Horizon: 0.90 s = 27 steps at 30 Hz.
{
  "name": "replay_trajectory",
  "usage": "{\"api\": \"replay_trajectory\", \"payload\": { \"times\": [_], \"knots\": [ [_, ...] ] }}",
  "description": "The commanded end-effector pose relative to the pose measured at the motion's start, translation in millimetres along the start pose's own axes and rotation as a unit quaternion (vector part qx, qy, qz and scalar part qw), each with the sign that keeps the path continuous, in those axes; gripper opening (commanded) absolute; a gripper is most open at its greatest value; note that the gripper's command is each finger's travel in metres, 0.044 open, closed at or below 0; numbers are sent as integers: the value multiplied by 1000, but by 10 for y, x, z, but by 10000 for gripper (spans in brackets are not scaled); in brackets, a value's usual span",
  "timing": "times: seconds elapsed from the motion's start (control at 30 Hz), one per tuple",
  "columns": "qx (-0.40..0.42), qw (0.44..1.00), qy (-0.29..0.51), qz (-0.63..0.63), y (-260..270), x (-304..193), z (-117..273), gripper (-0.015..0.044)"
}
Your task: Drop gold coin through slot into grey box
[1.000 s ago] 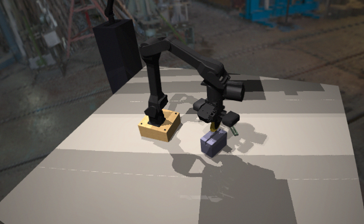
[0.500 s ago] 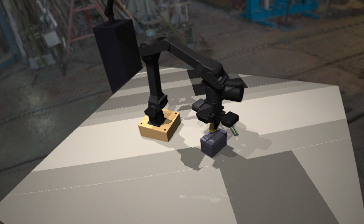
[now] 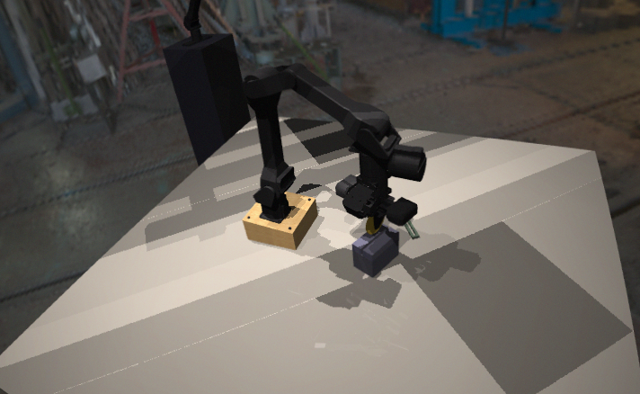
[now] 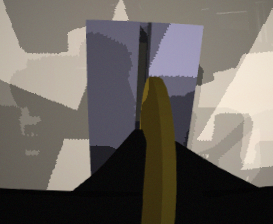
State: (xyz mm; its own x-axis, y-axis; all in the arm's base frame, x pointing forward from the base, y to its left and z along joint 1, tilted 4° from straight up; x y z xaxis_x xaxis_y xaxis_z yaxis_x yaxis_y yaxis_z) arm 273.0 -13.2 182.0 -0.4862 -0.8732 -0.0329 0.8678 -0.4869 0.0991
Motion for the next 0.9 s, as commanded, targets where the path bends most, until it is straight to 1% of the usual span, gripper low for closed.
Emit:
{"api": "replay_trajectory", "payload": {
  "times": [0.0, 0.87],
  "knots": [
    [0, 1000, 0, 0, 0, 1, -2, 0],
    [0, 1000, 0, -2, -19, 4, -81, 0]
  ]
}}
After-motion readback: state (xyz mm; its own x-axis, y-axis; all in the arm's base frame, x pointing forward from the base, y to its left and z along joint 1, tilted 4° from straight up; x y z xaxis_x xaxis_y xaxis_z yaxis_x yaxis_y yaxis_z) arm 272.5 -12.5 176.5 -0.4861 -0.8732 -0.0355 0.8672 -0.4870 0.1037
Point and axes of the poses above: the point midway between the two fingers, 35 mm back from their tips, its own z axis back along the fingers, its own y axis across the jaws, x = y × z, the point moved 8 cm from there along z, back along the fingers, and after that the axes turned 9 degrees about -z, right-handed, at the moved point
